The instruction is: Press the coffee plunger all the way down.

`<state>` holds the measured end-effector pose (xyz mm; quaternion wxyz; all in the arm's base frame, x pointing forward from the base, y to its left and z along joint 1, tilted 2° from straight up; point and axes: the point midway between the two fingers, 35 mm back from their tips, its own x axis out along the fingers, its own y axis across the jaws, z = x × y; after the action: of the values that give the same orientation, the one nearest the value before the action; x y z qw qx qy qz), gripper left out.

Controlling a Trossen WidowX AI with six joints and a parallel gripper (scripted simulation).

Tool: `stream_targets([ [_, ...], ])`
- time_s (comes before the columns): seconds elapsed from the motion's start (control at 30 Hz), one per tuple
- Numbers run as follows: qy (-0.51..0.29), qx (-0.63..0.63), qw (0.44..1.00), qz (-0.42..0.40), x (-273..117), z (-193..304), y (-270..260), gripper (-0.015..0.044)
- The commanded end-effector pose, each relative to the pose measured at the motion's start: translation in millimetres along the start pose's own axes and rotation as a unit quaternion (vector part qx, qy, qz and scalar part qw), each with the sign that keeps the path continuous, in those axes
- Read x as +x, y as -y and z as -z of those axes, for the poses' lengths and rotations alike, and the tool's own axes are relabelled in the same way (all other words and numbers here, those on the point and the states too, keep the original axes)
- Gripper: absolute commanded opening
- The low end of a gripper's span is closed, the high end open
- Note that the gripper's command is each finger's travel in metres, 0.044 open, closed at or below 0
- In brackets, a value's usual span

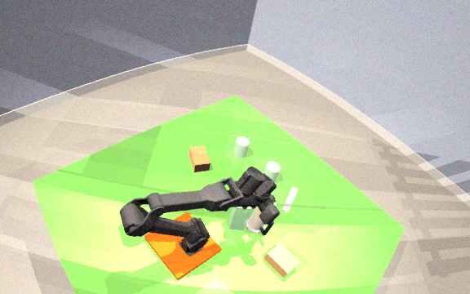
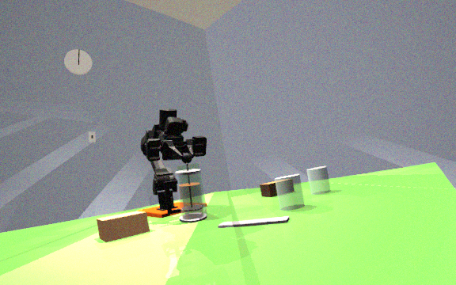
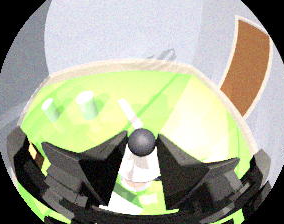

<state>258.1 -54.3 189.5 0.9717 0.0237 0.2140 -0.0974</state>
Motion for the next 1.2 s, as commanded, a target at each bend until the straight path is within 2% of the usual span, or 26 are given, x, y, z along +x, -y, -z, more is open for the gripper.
stream_targets([
  [0.0,-0.017,0.004,1.000,0.000,4.8,9.5,0.0,0.0119],
  [1.17,-0.008,0.000,1.000,0.000,6.0,1.9,-0.1,0.0119],
])
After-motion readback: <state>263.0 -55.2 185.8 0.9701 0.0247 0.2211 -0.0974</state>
